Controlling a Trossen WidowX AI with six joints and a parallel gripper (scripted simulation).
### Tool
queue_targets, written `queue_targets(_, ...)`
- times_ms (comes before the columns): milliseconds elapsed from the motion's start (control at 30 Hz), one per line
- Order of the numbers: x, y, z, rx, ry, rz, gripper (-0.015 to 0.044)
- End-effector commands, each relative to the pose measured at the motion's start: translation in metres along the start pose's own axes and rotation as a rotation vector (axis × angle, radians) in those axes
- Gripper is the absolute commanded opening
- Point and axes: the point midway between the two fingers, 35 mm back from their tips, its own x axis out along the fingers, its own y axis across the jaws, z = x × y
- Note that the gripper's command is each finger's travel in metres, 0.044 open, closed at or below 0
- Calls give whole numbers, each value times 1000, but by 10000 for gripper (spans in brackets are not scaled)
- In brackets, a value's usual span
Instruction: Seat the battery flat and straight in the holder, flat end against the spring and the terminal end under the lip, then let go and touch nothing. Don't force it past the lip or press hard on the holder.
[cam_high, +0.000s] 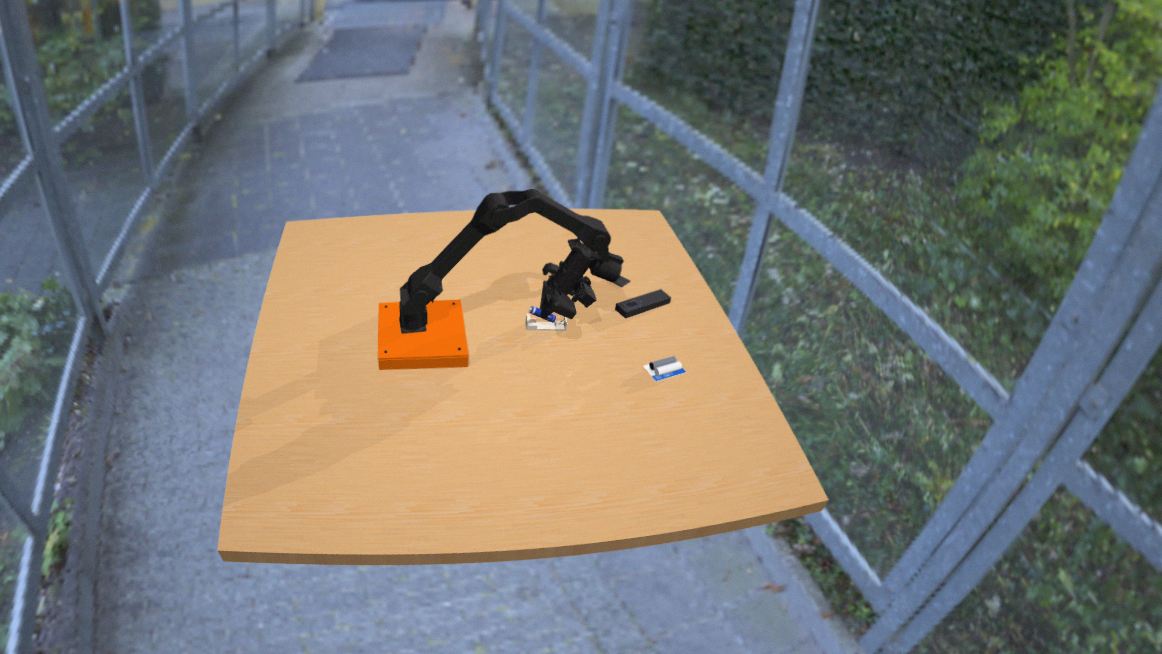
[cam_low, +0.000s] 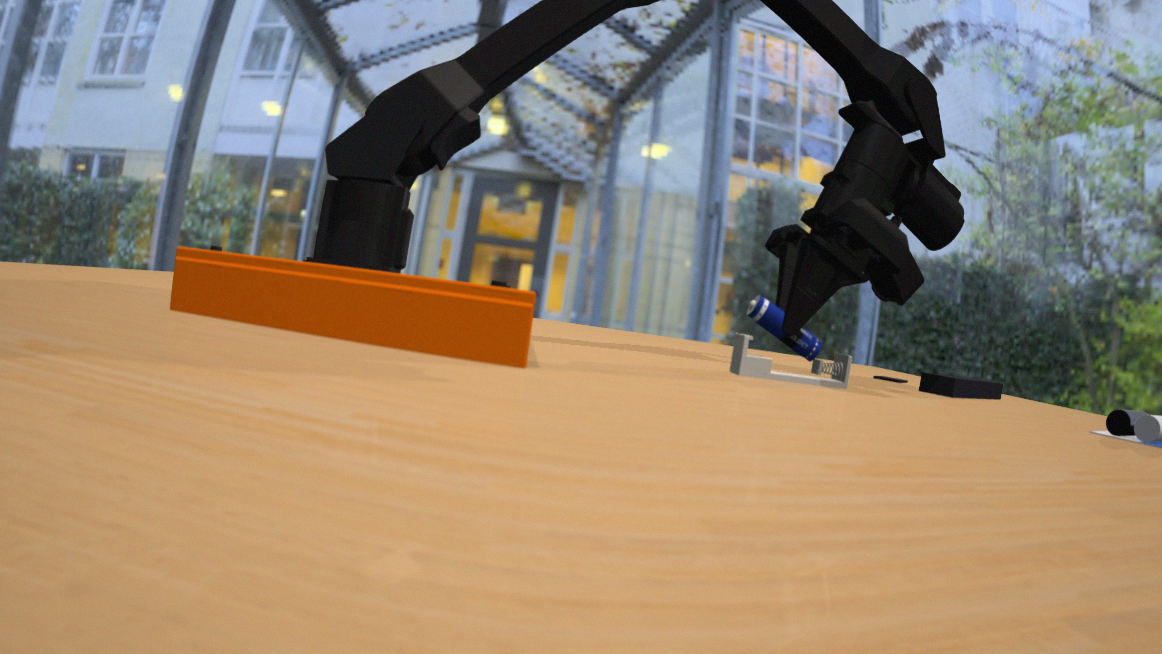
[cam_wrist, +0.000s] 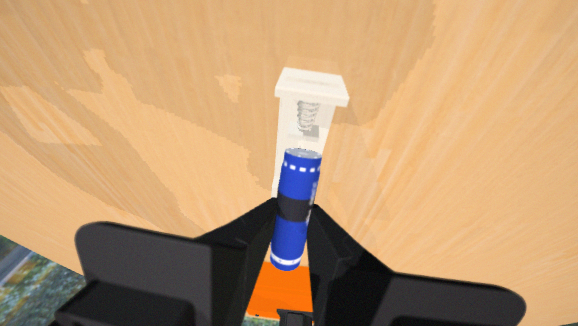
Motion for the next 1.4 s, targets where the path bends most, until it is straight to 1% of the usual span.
queue_targets(0, 4, 1, 3, -6, 30, 5, 58)
queue_targets(367, 6, 2, 6, -7, 86, -5, 58)
queue_targets(1367, 0, 1, 24, -7, 54, -1, 58)
